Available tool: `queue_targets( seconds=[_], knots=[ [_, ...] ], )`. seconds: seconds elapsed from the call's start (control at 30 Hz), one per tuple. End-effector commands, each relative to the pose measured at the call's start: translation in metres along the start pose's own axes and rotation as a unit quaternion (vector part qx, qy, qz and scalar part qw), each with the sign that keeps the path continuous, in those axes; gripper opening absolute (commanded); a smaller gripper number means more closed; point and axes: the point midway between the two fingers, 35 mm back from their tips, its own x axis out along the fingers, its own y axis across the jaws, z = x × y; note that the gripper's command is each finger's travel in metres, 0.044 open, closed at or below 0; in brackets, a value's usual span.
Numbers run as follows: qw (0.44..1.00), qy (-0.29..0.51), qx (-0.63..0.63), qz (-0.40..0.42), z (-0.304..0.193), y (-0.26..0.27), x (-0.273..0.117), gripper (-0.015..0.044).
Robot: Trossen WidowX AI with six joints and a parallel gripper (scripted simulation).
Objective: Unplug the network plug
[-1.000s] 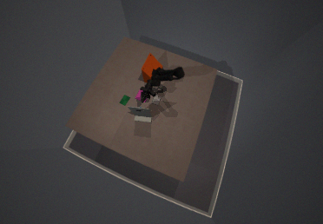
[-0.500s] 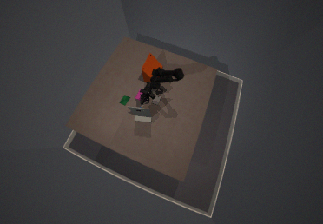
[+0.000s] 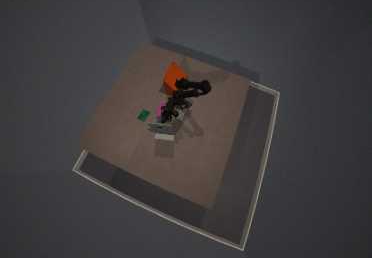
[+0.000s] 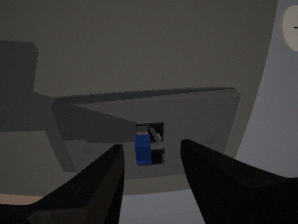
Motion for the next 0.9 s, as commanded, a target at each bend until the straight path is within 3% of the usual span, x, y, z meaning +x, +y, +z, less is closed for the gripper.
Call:
queue_targets(
  seconds=[0.0, 0.1, 0.17, 0.67, 0.87],
  knots=[
    [1.0, 0.002, -0.003, 0.0, 0.0004, 0.0028, 0.0079, 0.0156],
    [1.0, 0.001, -0.003, -0.001, 0.0012, 0.0031, 0.0101, 0.0156],
    [1.0, 0.001, -0.003, -0.001, 0.0012, 0.0031, 0.0101, 0.0104],
    [1.0, 0.001, -0.003, -0.001, 0.0012, 0.0031, 0.0101, 0.0004],
    [1.0, 0.001, -0.003, -0.001, 0.0011, 0.0031, 0.0082, 0.0]
  ],
)
